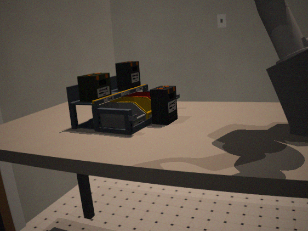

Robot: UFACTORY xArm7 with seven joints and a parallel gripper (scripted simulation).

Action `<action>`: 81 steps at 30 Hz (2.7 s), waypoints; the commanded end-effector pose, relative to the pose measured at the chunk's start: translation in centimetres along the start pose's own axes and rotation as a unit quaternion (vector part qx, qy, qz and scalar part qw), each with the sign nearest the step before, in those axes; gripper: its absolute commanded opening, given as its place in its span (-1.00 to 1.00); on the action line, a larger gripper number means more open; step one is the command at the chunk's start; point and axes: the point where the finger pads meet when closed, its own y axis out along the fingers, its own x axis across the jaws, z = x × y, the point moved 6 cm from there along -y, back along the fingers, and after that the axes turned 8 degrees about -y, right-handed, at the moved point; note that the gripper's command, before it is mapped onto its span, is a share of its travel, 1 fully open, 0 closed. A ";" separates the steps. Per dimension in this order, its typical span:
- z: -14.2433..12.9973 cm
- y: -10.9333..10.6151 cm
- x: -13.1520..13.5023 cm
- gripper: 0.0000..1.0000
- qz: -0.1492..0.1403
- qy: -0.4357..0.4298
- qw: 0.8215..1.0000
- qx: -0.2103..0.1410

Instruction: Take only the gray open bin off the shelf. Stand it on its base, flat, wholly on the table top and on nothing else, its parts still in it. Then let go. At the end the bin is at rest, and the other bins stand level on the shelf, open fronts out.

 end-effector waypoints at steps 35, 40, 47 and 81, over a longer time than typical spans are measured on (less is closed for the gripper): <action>-6.6 -0.1 8.6 1.00 -0.001 0.000 1.000 0.001; -9.1 -0.1 11.8 1.00 -0.001 0.000 1.000 0.001; -9.1 -0.1 11.8 1.00 -0.001 0.000 1.000 0.001; -15.1 -0.2 19.6 1.00 -0.002 0.000 1.000 0.001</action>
